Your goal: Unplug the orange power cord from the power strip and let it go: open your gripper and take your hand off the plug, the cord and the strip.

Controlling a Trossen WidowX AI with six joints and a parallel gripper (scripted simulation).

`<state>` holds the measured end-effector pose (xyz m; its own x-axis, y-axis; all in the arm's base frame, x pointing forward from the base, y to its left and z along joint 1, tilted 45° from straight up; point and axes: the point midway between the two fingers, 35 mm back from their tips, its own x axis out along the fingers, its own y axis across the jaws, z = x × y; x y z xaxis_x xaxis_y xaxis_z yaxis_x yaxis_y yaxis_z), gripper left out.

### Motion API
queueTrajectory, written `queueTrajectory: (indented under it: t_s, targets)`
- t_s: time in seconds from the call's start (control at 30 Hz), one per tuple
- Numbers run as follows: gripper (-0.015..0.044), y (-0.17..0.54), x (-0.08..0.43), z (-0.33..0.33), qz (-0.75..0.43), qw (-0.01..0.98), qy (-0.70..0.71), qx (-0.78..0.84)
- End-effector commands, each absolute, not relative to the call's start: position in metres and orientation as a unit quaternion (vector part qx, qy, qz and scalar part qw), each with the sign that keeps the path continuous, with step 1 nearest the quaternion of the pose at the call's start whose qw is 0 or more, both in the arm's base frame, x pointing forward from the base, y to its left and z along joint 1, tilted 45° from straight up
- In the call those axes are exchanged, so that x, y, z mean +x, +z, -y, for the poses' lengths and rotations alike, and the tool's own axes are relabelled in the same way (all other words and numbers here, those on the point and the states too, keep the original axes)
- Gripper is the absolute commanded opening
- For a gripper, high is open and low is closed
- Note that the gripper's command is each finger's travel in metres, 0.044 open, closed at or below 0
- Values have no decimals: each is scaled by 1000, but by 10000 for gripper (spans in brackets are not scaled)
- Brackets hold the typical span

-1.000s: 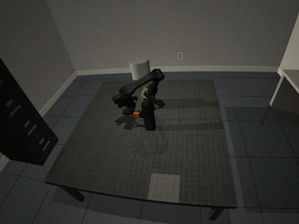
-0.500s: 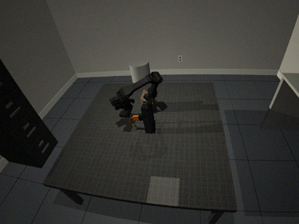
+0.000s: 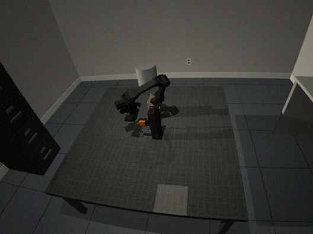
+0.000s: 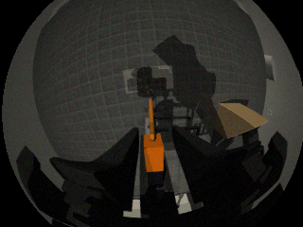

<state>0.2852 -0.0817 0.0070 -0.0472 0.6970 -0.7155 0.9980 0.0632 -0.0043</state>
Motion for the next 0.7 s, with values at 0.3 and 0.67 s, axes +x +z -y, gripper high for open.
queueTrajectory:
  t_s: [0.3, 0.67]
  targets:
    - [160, 20, 285, 70, -672, 280, -267, 632]
    - [160, 32, 283, 57, -672, 280, -267, 632]
